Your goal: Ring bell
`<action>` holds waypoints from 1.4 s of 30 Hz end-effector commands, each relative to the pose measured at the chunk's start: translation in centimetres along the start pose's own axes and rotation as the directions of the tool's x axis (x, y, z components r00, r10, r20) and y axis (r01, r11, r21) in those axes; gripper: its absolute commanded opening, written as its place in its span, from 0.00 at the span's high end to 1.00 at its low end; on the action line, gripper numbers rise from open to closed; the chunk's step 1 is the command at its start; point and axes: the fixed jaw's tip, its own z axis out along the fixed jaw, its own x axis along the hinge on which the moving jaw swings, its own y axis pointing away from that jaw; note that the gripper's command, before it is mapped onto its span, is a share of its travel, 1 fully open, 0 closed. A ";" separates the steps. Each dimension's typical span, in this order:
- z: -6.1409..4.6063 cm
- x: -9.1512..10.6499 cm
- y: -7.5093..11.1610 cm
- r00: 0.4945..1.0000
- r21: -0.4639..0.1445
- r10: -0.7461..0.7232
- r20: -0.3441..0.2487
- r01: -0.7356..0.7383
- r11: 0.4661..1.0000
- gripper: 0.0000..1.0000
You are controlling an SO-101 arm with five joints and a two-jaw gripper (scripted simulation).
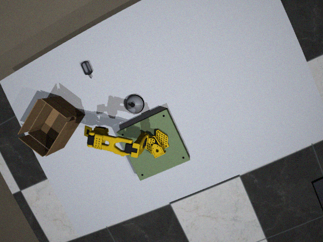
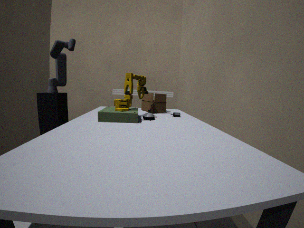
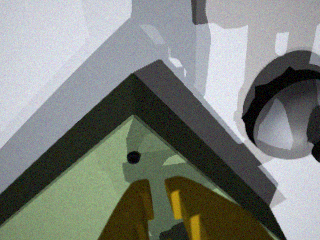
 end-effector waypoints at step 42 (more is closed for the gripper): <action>1.6 2.2 -6.7 0.940 0.002 -0.341 0.028 0.341 0.940 1.00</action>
